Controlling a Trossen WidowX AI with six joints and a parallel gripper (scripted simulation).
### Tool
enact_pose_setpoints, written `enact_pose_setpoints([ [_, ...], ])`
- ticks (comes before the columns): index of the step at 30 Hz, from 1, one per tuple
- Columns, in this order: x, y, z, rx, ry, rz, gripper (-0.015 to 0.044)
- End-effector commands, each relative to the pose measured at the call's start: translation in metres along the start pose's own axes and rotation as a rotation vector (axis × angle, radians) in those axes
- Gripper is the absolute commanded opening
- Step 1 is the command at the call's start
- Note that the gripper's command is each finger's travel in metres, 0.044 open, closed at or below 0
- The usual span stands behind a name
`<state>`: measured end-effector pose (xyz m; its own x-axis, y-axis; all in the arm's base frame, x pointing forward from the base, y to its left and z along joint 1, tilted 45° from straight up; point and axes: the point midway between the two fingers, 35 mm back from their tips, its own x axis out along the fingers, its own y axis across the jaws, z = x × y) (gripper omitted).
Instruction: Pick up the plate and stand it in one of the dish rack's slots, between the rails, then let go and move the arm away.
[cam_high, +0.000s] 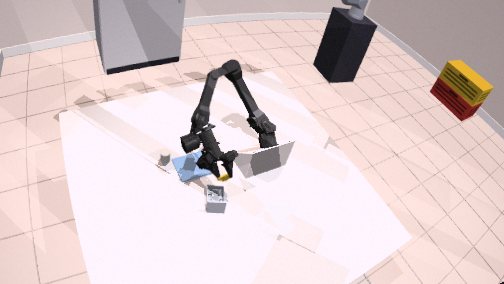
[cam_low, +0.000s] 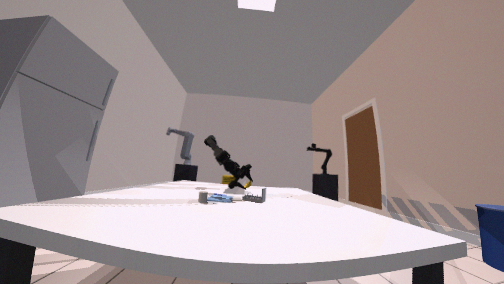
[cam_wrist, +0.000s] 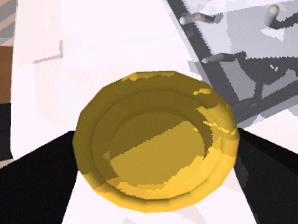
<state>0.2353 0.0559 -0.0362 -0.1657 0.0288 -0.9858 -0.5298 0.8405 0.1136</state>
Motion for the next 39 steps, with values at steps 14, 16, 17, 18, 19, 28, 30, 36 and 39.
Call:
enact_pose_setpoints([
  [14, 0.011, -0.014, -0.002, -0.349, -0.264, 0.12, 0.0],
  [16, 0.011, -0.015, -0.002, -0.39, -0.299, 0.122, 0.0],
  [17, 0.011, -0.016, -0.003, -0.41, -0.317, 0.121, 0.0],
  [18, 0.011, -0.017, -0.003, -0.431, -0.335, 0.121, 0.0],
  [19, 0.011, -0.018, -0.003, -0.451, -0.353, 0.119, 0.0],
  [28, 0.01, -0.026, -0.005, -0.635, -0.518, 0.076, 0.0],
  [30, 0.009, -0.028, -0.005, -0.675, -0.554, 0.058, 0.0],
  [36, 0.007, -0.034, -0.007, -0.797, -0.66, -0.009, 0.0],
  [39, 0.005, -0.036, -0.009, -0.857, -0.71, -0.052, 0.0],
])
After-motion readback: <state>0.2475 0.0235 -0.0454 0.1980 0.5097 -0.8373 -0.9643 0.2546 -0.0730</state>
